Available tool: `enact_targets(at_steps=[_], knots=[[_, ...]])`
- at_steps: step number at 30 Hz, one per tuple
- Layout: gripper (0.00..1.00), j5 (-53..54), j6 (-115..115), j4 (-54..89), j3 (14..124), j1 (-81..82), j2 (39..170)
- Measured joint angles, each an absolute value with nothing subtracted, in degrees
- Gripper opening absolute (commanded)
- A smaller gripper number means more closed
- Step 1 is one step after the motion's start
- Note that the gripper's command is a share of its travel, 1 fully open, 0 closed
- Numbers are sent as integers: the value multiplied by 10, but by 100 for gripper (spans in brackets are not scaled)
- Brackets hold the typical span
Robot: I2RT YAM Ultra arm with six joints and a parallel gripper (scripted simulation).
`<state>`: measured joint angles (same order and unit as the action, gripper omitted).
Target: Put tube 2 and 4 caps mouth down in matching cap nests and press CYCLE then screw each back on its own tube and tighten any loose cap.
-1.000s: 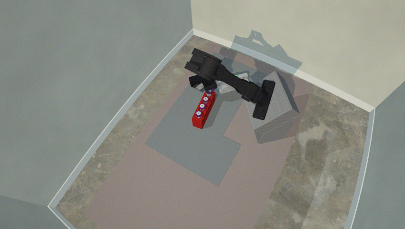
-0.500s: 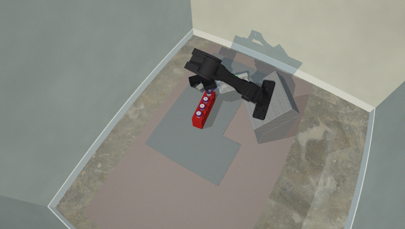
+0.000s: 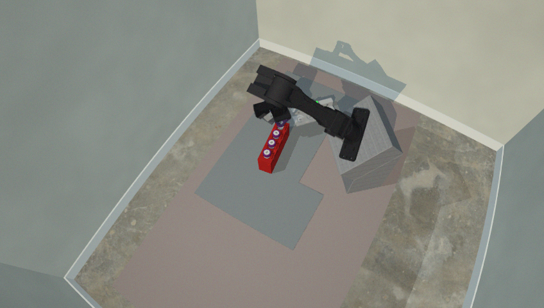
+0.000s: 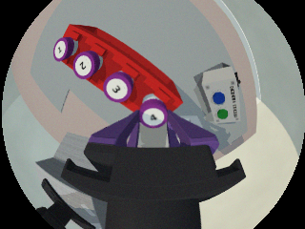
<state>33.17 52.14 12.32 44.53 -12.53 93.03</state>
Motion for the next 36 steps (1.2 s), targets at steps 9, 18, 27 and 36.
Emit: enact_targets(at_steps=[9, 18, 27, 36], knots=[[0, 331, 519, 122, 445, -125, 931], [0, 332, 519, 119, 443, -125, 930], [0, 332, 519, 116, 441, -126, 929], [0, 332, 519, 113, 439, -126, 928]])
